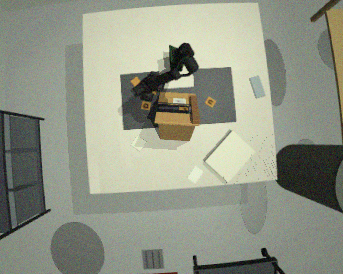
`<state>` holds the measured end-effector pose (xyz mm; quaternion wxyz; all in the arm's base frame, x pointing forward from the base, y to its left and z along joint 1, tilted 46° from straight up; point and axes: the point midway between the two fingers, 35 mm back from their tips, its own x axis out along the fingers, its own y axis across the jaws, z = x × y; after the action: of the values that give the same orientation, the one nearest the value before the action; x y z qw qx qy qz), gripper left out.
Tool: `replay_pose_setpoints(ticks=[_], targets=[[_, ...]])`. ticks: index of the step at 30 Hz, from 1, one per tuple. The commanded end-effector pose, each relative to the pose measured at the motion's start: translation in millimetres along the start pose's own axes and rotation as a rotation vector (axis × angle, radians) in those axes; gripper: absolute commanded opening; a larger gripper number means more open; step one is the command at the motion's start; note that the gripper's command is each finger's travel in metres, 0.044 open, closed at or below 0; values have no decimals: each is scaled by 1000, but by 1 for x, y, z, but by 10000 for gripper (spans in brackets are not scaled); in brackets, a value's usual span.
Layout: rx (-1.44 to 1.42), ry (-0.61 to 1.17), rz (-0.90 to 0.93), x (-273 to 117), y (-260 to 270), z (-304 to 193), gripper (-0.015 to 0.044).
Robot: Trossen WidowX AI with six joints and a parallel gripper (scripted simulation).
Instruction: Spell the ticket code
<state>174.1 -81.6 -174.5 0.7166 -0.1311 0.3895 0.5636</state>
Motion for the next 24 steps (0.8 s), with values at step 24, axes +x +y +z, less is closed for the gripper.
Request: replay_pose_setpoints(ticks=[24], targets=[[44,-2,-28,-13,-4,1,0]])
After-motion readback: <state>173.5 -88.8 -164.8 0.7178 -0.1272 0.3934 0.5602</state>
